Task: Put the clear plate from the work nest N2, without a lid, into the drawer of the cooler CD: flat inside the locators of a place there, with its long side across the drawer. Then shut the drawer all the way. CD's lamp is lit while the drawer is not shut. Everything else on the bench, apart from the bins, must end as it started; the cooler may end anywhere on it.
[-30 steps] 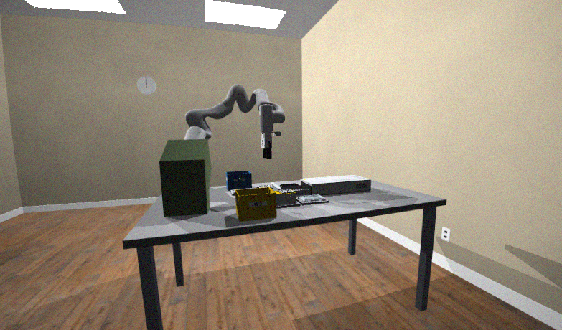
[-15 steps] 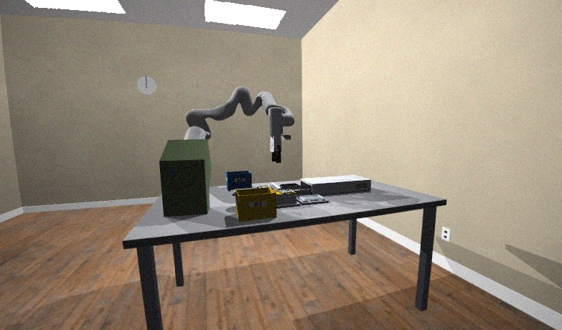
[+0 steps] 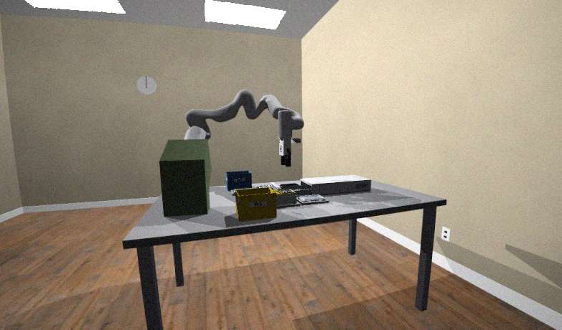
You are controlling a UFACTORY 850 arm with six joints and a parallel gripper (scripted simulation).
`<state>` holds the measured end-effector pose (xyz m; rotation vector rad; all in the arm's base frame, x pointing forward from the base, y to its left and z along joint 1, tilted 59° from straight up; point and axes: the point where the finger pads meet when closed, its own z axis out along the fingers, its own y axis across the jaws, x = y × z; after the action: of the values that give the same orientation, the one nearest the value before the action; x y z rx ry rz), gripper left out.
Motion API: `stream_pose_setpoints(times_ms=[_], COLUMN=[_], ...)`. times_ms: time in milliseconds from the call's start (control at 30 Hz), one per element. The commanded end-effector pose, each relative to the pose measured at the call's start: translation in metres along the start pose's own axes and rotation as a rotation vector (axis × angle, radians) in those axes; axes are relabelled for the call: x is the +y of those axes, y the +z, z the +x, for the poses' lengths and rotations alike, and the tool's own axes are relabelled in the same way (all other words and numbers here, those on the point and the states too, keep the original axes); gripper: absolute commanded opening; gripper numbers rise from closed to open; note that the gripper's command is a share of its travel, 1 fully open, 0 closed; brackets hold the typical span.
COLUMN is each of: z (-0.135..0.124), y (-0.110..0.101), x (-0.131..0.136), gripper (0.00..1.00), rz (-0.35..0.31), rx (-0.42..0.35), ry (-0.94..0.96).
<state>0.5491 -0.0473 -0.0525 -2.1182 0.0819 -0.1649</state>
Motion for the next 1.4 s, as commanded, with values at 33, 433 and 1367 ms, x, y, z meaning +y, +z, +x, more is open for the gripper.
stream_pose_setpoints(times_ms=[33, 433, 1367], z=[0.018, 0.055, 0.127], y=[0.006, 0.022, 0.053], x=[0.014, 0.043, 0.101], gripper=[1.0, 1.0, 1.0], rz=[0.0, 0.0, 0.0], rx=[0.0, 0.001, 0.001], ry=[0.0, 0.0, 0.0])
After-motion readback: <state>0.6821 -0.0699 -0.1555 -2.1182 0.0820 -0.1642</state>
